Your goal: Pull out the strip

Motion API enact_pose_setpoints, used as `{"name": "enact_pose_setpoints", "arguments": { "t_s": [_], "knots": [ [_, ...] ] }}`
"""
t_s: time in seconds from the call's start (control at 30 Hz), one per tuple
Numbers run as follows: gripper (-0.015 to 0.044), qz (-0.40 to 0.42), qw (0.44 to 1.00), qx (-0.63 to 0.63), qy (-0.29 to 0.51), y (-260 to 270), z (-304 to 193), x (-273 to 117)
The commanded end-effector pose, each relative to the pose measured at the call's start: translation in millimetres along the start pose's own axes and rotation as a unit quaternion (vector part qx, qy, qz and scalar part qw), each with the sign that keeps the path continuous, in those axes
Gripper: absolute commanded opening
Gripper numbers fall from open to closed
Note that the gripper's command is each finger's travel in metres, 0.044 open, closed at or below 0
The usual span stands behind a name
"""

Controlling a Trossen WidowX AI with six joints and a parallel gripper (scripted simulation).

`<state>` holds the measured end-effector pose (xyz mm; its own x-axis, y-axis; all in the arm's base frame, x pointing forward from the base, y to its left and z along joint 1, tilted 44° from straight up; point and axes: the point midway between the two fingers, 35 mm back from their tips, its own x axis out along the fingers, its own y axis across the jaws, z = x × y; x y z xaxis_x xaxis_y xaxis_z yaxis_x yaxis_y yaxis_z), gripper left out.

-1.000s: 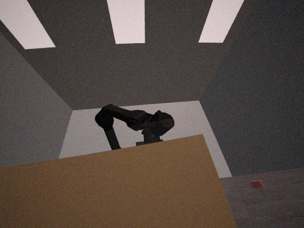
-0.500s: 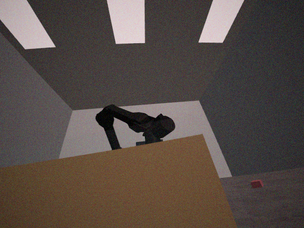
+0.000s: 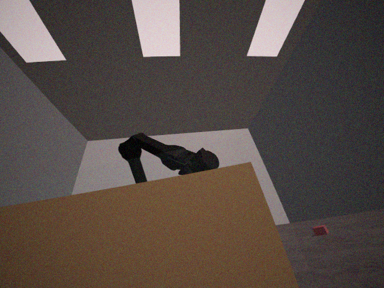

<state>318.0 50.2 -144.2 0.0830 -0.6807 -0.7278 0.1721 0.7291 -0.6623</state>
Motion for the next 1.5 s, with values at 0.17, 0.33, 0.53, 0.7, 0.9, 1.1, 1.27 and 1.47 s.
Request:
{"name": "enact_pose_setpoints", "arguments": {
  "t_s": [0.17, 0.33, 0.53, 0.7, 0.9, 1.1, 1.27, 1.47],
  "knots": [
    [0.0, -0.003, 1.0, -0.006, 0.016, -2, -23, 6],
    [0.0, -0.003, 1.0, -0.006, 0.016, -2, -31, 6],
    [0.0, -0.003, 1.0, -0.006, 0.016, -1, -40, 6],
    [0.0, -0.003, 1.0, -0.006, 0.016, -1, -48, 6],
    [0.0, -0.003, 1.0, -0.007, 0.016, -1, -56, 5],
    [0.0, -0.003, 1.0, -0.007, 0.016, -1, -65, 5],
    [0.0, -0.003, 1.0, -0.007, 0.016, 0, -73, 5],
    [0.0, -0.003, 1.0, -0.007, 0.017, 0, -82, 5]
  ]
}}
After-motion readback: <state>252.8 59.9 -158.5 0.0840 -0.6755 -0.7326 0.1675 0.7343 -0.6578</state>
